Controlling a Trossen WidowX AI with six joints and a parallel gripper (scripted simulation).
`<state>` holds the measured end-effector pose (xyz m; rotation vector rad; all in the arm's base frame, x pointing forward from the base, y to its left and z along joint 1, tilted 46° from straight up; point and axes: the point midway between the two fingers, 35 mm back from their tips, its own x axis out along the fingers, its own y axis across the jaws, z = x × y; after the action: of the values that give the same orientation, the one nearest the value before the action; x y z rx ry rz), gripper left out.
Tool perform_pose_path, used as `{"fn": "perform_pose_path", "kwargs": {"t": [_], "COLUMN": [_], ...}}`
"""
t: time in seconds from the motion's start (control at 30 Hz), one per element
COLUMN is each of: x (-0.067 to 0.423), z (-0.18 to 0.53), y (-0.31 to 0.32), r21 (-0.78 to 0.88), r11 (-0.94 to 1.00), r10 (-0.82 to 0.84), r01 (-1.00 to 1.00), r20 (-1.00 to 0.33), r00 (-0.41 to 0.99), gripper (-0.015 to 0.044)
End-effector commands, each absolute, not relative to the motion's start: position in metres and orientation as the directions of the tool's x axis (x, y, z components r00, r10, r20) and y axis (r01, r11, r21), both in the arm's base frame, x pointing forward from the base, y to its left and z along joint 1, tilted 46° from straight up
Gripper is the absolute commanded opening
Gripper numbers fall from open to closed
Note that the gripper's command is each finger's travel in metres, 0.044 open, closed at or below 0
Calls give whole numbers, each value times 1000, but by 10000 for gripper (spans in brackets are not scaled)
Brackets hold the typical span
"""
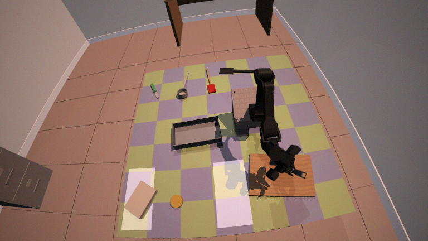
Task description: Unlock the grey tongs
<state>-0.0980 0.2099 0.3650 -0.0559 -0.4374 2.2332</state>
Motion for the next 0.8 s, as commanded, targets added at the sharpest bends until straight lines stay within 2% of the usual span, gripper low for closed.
{"fn": "perform_pose_path", "kwargs": {"t": [0.0, 0.37, 0.77], "x": [-97, -99, -99], "z": [366, 351, 351], "y": [193, 160, 159], "r21": [-399, -570, -573], "r11": [-588, -559, -558], "r10": [707, 610, 608], "r01": [-703, -602, -600], "r20": [168, 210, 209], "r00": [-687, -765, -766], "gripper": [-150, -150, -150]}}
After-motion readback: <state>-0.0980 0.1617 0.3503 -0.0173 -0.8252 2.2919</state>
